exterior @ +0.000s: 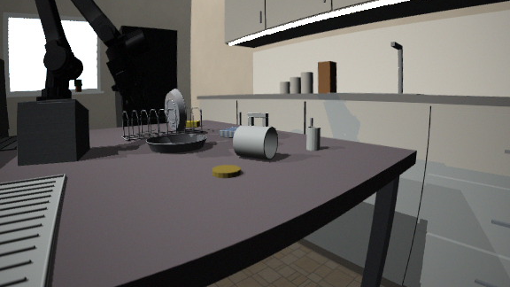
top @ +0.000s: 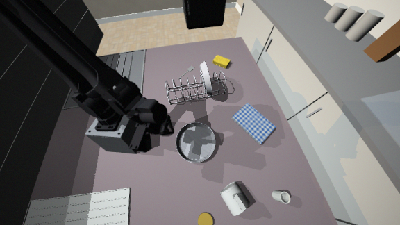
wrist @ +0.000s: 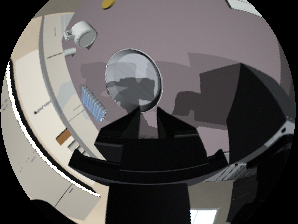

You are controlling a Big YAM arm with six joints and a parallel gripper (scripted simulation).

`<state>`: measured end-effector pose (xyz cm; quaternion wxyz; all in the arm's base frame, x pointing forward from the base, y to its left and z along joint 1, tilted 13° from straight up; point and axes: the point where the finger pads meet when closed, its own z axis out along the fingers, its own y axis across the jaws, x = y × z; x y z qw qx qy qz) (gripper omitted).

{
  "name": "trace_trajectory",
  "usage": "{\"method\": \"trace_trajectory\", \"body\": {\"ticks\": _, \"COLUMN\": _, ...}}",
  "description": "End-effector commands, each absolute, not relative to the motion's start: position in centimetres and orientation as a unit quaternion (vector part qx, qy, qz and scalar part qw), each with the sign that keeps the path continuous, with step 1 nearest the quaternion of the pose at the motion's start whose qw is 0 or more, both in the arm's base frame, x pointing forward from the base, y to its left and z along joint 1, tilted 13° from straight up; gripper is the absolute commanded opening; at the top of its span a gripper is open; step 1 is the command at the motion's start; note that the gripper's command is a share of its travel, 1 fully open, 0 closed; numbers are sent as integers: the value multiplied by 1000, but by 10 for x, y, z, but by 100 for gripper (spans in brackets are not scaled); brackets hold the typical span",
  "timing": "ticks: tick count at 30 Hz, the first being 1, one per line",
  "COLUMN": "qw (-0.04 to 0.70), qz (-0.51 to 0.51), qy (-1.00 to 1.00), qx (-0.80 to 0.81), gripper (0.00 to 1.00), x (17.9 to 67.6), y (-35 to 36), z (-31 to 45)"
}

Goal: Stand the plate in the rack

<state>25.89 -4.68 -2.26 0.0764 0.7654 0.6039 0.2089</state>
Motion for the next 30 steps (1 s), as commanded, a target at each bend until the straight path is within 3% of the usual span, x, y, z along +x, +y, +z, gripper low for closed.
{"method": "trace_trajectory", "body": {"ticks": 1, "qw": 70, "qz": 206, "qy": 604, "qx": 767, "gripper": 26, "x": 258, "y": -42, "z": -32}}
{"method": "trace_trajectory", "body": {"ticks": 30, "qw": 69, "qz": 205, "qy": 604, "qx": 767, "gripper": 26, "x": 258, "y": -28, "z": -83}}
